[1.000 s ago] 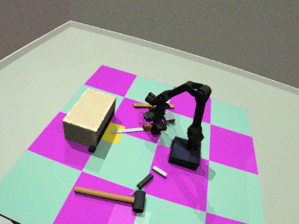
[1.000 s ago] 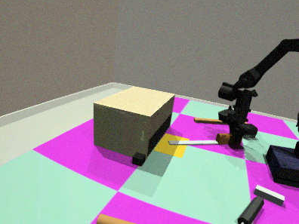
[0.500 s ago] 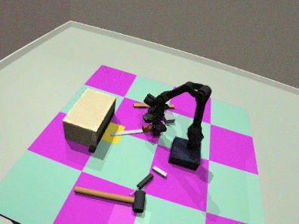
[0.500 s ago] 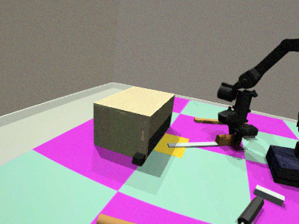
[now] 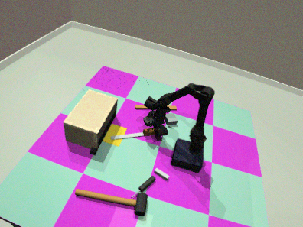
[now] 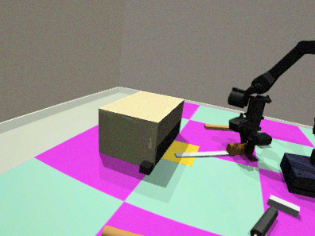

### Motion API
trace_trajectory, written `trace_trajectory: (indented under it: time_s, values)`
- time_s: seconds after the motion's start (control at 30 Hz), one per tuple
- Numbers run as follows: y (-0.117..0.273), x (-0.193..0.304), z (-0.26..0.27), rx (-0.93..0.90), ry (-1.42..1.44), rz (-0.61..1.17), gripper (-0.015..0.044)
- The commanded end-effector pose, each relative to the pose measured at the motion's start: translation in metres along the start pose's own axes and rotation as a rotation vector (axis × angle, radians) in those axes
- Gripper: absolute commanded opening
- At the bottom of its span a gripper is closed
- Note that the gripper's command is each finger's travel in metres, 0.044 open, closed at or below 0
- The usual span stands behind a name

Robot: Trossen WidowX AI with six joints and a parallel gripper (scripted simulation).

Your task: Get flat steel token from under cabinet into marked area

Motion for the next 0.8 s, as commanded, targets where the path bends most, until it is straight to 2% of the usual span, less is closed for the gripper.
trace_trajectory:
  time_s: [0.0,0.77]
  values:
    - [0.0,-0.003,0.004,0.0,-0.002,-0.005,0.0]
    - [0.001,-0.017,0.023,-0.002,0.001,-0.006,0.0]
Point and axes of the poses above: the point midway between the two fingers, 35 mm back from their tips, its own y axis back along the fingers, its own z axis across the jaws, x = y × z, the point moved 10 cm from there along y, back along the fingers, and after that the axes turned 4 degrees about -y, right-handed, at the moved point
